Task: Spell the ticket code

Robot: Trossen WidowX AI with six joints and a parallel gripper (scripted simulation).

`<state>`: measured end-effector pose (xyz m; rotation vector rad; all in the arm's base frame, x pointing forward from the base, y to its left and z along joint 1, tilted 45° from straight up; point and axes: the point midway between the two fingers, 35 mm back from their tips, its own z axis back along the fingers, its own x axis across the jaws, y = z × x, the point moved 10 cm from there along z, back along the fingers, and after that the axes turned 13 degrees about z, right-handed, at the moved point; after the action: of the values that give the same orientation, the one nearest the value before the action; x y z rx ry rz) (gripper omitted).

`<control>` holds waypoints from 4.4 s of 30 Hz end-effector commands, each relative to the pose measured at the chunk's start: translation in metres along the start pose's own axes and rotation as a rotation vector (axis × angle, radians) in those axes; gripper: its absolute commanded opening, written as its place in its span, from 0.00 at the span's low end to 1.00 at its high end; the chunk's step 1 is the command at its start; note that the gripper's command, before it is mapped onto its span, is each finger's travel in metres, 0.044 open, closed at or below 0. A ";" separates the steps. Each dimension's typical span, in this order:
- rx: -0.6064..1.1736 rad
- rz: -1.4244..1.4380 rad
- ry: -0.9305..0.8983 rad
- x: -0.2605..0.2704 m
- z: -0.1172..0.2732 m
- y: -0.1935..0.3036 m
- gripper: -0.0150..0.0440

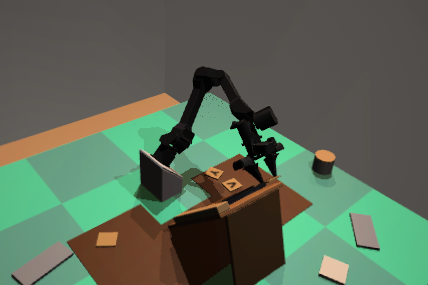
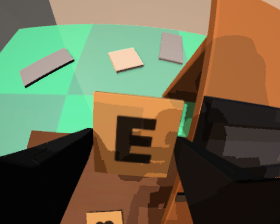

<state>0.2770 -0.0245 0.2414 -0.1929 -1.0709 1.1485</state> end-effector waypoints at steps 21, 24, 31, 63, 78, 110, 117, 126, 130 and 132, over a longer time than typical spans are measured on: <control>0.006 0.003 -0.001 -0.013 -0.001 0.005 0.25; 0.006 0.003 -0.001 -0.014 -0.001 0.005 0.25; 0.007 0.003 -0.001 -0.018 -0.001 0.006 0.25; 0.007 0.003 -0.001 -0.034 -0.001 0.009 0.25; 0.007 0.003 0.000 -0.041 -0.001 0.011 0.25; 0.007 0.004 0.000 -0.057 -0.002 0.015 0.25; 0.007 0.004 0.000 -0.060 -0.002 0.016 0.25; 0.007 0.004 0.000 -0.062 -0.001 0.015 0.25; 0.007 0.004 0.000 -0.064 -0.001 0.015 0.25; 0.007 0.004 0.001 -0.066 -0.001 0.015 0.25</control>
<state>0.2684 -0.0688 0.1950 -0.1914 -1.0649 1.1506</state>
